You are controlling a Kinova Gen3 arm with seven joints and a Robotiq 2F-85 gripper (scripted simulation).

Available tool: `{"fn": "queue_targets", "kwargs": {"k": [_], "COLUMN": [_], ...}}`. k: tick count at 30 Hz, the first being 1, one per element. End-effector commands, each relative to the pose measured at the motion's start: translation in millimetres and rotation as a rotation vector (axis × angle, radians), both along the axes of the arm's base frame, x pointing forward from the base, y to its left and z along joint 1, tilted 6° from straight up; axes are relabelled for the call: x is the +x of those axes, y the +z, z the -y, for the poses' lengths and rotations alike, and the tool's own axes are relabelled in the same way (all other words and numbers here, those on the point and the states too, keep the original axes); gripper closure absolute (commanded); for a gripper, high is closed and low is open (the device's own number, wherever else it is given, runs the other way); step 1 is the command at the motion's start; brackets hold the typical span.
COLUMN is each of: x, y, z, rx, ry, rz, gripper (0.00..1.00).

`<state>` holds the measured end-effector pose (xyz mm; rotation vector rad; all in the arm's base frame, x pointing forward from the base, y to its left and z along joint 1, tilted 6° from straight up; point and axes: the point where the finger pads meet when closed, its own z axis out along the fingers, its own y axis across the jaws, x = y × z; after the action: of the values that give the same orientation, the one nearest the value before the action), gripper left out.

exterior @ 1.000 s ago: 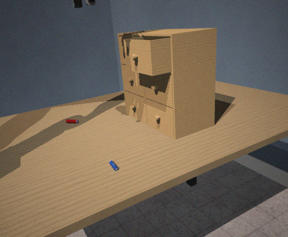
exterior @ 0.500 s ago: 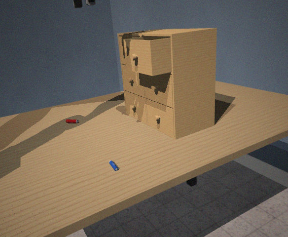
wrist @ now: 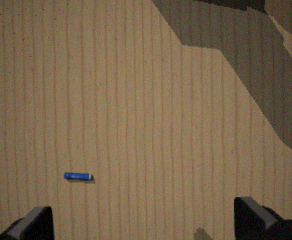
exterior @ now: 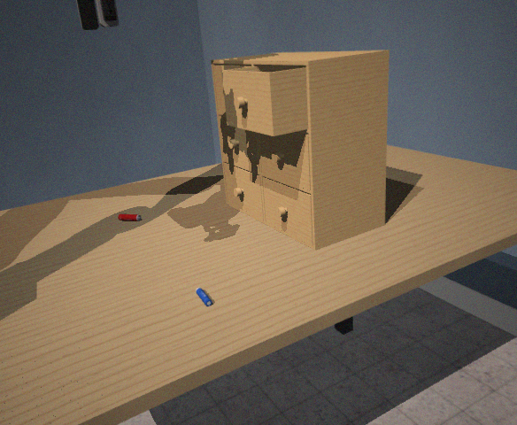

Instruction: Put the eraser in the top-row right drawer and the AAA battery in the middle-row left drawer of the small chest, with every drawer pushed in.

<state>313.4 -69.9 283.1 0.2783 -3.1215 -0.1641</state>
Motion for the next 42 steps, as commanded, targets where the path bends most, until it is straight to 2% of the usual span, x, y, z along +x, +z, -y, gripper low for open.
{"fn": "queue_targets", "kwargs": {"k": [1,15,20,30,32,42], "x": [-9.5,-8.1,-5.6,4.8,4.8,25.5], "y": [5.3,3.2,0.0,-9.3,-9.3,-15.8], "z": [3.2,-2.6,-11.8,-45.4,-45.4,-90.3], "rx": [0.007,0.027,0.059,0.174,0.174,0.331], "ry": [-0.009,0.004,0.025,0.094,0.094,0.170], "rz": [0.020,0.027,0.041,0.103,0.103,0.236], "gripper": [0.00,0.00,0.00,0.00,0.00,0.00]}}
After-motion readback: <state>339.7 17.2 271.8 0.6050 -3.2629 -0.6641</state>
